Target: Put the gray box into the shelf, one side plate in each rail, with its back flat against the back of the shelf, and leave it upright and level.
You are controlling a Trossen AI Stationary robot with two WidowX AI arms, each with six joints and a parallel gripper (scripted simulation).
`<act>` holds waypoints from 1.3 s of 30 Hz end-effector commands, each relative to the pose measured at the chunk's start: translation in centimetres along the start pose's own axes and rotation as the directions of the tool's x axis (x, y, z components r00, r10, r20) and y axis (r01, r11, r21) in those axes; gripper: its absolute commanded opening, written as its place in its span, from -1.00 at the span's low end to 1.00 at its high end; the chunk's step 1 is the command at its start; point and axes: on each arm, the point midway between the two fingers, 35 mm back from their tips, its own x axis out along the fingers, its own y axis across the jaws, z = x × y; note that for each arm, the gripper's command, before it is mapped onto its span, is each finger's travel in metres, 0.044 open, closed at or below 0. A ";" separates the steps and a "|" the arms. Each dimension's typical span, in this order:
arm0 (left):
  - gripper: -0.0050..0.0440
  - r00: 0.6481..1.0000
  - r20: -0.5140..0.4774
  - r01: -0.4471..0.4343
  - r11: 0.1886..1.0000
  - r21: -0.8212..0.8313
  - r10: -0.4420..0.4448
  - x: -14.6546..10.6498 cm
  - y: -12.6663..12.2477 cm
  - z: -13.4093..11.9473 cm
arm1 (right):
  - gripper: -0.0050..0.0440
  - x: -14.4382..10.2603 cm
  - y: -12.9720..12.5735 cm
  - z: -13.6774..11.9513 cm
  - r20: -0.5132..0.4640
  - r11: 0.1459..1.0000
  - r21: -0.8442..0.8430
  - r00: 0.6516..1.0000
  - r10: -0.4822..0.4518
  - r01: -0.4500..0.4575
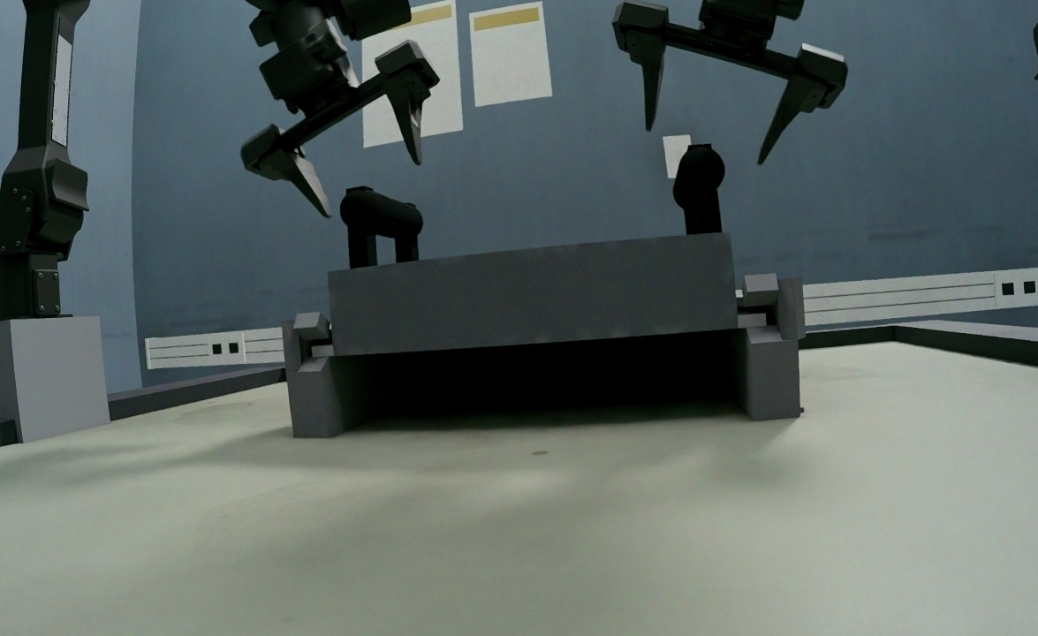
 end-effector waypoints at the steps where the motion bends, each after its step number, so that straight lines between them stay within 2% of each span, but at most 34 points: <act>1: 1.00 0.999 -0.016 -0.036 0.991 -0.125 0.034 -1.6 0.6 1.2 | 1.00 -1.0 -0.1 0.9 -0.008 0.993 0.116 1.000 -0.013 0.014; 3: 1.00 0.999 -0.018 -0.033 0.976 -0.214 0.030 -1.7 0.4 1.8 | 1.00 -1.3 -0.3 1.3 -0.010 0.980 0.198 1.000 -0.017 0.018; 5: 1.00 0.999 -0.018 -0.033 0.976 -0.214 0.030 -1.7 0.4 1.8 | 1.00 -1.3 -0.3 1.3 -0.010 0.980 0.198 1.000 -0.017 0.018; 9: 1.00 0.999 -0.023 -0.034 0.925 -0.379 0.027 -2.1 0.3 2.9 | 1.00 -2.1 -0.7 2.2 -0.015 0.935 0.355 1.000 -0.025 0.029; 14: 1.00 0.999 -0.030 -0.045 0.823 -0.566 0.034 -3.0 0.6 4.2 | 1.00 -2.6 -0.6 3.3 -0.016 0.839 0.544 1.000 -0.021 0.027; 20: 1.00 0.999 -0.035 -0.052 0.650 -0.758 0.039 -3.9 0.8 5.8 | 1.00 -3.3 -0.6 4.7 -0.016 0.678 0.734 1.000 -0.014 0.022; 22: 1.00 0.999 -0.035 -0.052 0.650 -0.758 0.039 -3.9 0.8 5.8 | 1.00 -3.3 -0.6 4.7 -0.016 0.678 0.734 1.000 -0.014 0.022; 34: 1.00 0.999 -0.034 -0.037 0.212 -0.977 0.016 -5.0 0.5 9.1 | 1.00 -4.5 -0.4 7.3 -0.010 0.252 0.968 1.000 0.003 0.009; 37: 1.00 0.999 -0.034 -0.035 0.125 -0.992 0.014 -5.3 0.5 9.6 | 1.00 -4.8 -0.4 7.8 -0.009 0.169 0.986 1.000 0.003 0.008; 39: 1.00 0.999 -0.034 -0.035 0.125 -0.992 0.014 -5.3 0.5 9.6 | 1.00 -4.8 -0.4 7.8 -0.009 0.169 0.986 1.000 0.003 0.008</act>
